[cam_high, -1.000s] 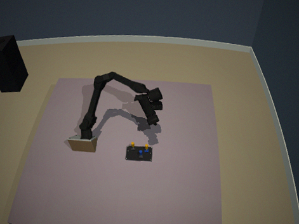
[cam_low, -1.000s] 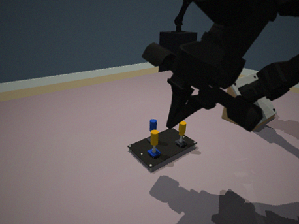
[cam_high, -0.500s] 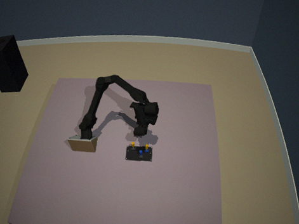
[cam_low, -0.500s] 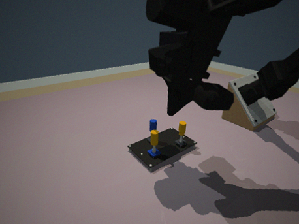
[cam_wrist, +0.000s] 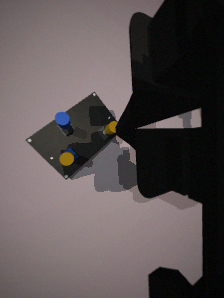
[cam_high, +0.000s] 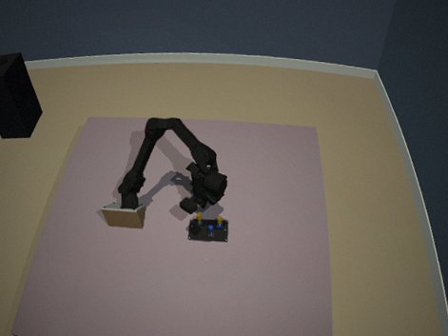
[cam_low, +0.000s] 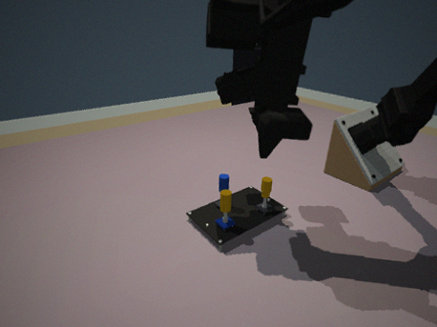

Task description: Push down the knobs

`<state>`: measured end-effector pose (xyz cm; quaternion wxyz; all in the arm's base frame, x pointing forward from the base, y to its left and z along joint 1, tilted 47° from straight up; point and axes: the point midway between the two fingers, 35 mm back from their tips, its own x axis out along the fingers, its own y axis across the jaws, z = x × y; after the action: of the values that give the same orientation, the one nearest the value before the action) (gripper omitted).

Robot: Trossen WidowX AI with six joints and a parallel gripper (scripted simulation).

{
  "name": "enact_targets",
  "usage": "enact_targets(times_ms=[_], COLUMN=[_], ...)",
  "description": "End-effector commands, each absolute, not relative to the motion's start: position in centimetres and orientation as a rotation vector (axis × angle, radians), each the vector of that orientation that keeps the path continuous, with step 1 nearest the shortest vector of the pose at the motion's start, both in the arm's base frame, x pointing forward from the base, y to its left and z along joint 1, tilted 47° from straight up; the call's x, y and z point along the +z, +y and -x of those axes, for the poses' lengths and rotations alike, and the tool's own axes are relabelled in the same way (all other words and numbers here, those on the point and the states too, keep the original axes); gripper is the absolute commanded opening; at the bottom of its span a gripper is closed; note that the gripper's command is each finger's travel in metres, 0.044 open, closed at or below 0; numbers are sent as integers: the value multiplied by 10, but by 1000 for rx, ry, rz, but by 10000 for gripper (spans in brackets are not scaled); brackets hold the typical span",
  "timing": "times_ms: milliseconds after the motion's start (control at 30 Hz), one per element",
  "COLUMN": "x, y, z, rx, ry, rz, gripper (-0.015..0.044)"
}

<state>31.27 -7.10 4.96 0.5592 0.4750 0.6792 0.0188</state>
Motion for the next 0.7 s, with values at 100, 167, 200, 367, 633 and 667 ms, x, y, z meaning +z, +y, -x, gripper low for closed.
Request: enact_targets(times_ms=[100,167,200,367,633,667], x=[43,43,43,29,27,26], y=[-72,-72,-72,-57,-55,-53], z=[-295,-295,-295,-295,-296,-296], rx=[-27,-27,-27,-26,-26,-26], ry=[1684,1684,1684,1684,1684,1684], rz=[-1285,-1285,-1285,-1286,-1286,-1286], gripper=[0,0,0,0,0,0])
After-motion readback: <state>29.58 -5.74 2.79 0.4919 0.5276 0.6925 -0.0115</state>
